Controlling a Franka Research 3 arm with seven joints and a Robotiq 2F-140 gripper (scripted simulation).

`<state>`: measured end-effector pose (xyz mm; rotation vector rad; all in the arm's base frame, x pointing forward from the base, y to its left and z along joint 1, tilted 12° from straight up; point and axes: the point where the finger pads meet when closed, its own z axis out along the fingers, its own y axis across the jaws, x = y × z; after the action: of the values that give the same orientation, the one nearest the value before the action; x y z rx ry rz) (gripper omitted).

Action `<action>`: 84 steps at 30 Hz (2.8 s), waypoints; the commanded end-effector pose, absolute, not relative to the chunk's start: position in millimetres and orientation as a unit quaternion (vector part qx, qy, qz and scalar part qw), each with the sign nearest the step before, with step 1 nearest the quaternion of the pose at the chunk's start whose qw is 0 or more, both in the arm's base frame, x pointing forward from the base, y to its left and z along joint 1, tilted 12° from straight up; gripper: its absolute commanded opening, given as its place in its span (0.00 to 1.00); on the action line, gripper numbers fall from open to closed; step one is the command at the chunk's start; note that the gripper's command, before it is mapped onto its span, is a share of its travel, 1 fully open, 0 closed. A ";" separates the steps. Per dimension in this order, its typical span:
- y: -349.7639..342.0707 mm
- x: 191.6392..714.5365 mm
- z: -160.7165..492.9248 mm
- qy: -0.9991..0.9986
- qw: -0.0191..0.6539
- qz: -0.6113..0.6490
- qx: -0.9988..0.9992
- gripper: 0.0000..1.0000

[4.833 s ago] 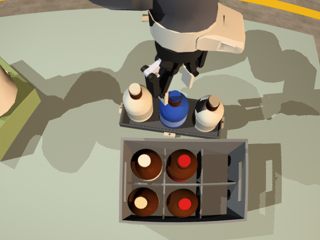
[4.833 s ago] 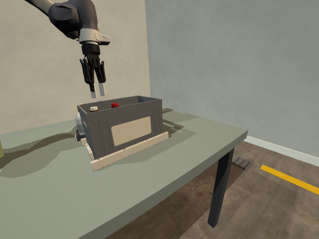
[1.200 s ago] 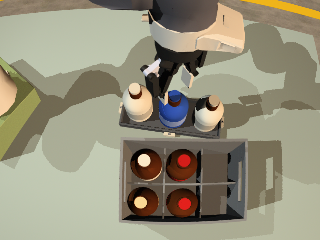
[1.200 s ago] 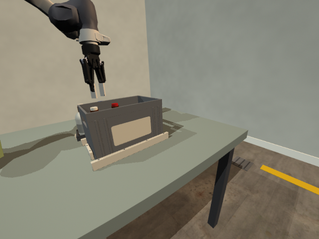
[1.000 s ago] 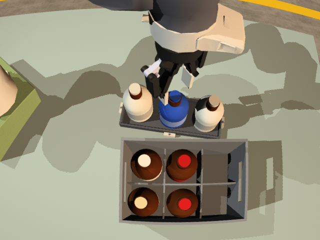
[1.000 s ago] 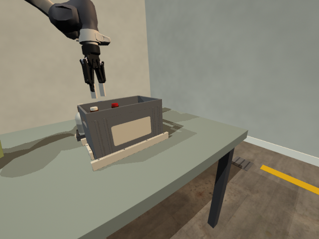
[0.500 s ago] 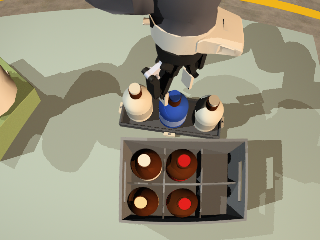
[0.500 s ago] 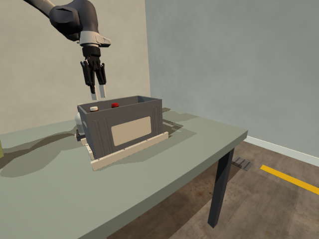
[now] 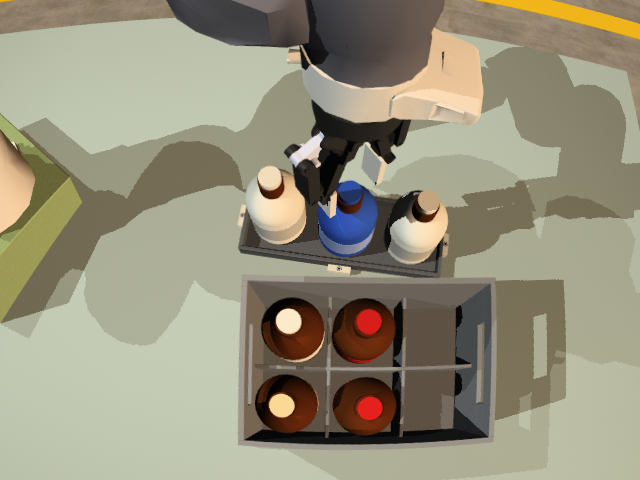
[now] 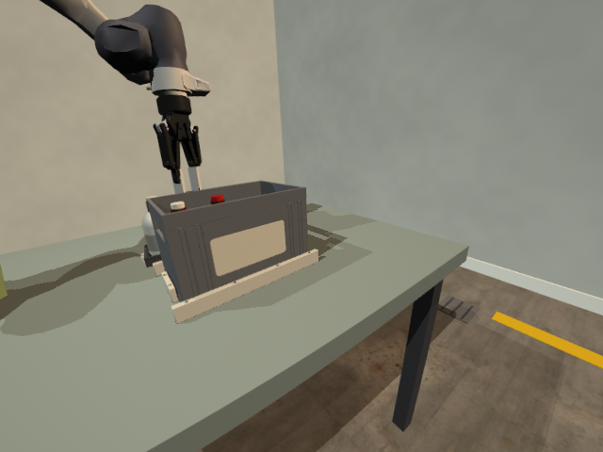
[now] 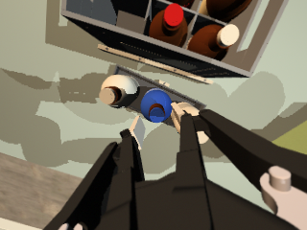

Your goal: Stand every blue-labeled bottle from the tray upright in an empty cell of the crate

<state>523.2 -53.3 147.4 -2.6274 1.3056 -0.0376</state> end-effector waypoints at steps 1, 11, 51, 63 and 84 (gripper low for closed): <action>-52.1 524.7 141.9 0.443 0.102 -0.015 -0.891 0.38; -50.8 525.6 134.6 0.443 0.102 -0.015 -0.891 0.38; -50.1 526.0 130.7 0.443 0.102 -0.015 -0.891 0.38; -50.1 526.0 130.7 0.443 0.102 -0.015 -0.891 0.00; -50.1 526.0 130.7 0.443 0.102 -0.015 -0.891 0.00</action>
<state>527.1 -51.3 133.1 -2.6268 1.3073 -0.0483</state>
